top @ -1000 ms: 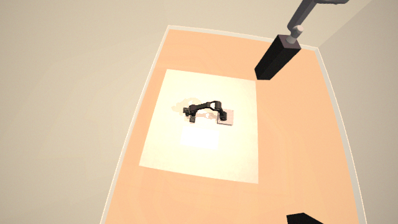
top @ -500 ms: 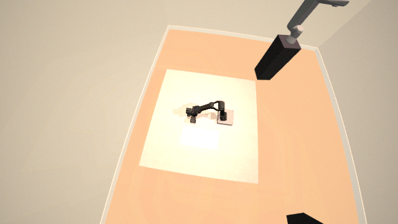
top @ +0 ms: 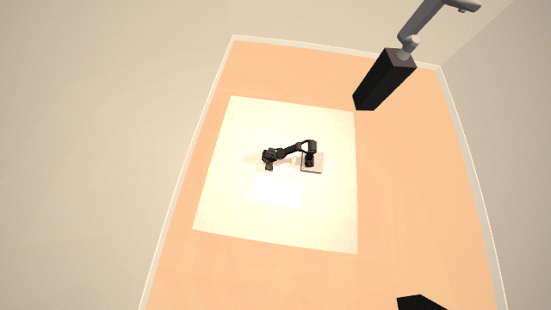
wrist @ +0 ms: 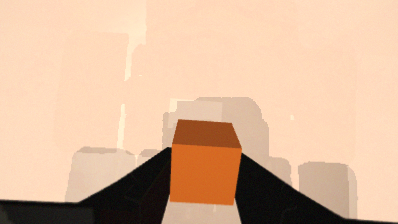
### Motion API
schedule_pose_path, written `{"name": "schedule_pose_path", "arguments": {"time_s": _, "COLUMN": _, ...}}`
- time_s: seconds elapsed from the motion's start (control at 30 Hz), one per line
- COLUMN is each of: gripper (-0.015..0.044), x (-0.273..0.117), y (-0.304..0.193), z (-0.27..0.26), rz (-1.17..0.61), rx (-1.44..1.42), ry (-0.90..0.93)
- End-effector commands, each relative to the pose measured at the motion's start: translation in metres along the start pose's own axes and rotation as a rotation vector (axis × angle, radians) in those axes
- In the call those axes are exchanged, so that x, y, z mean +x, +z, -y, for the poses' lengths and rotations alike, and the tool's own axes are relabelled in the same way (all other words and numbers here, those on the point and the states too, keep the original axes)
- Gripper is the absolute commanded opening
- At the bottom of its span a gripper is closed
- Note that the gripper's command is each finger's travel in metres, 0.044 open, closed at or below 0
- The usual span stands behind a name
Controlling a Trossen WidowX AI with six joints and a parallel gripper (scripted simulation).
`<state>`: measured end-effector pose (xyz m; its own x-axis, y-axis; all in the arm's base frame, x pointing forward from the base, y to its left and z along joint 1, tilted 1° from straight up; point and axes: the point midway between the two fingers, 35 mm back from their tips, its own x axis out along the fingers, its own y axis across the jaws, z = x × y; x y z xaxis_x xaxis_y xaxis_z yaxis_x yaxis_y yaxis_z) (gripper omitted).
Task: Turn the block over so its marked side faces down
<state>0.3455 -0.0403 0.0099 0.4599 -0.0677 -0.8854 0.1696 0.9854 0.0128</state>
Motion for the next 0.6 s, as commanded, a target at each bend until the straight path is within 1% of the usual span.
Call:
{"name": "schedule_pose_path", "arguments": {"time_s": 0.0, "gripper": 0.0000, "x": -0.005, "y": 0.000, "z": 0.001, "rz": 0.066, "rx": 0.004, "ry": -0.003}}
{"name": "schedule_pose_path", "arguments": {"time_s": 0.23, "gripper": 0.0000, "x": -0.003, "y": 0.000, "z": 0.001, "rz": 0.085, "rx": 0.004, "ry": -0.003}}
{"name": "schedule_pose_path", "arguments": {"time_s": 0.57, "gripper": 0.0000, "x": 0.020, "y": 0.001, "z": 0.000, "rz": 0.220, "rx": 0.001, "ry": -0.004}}
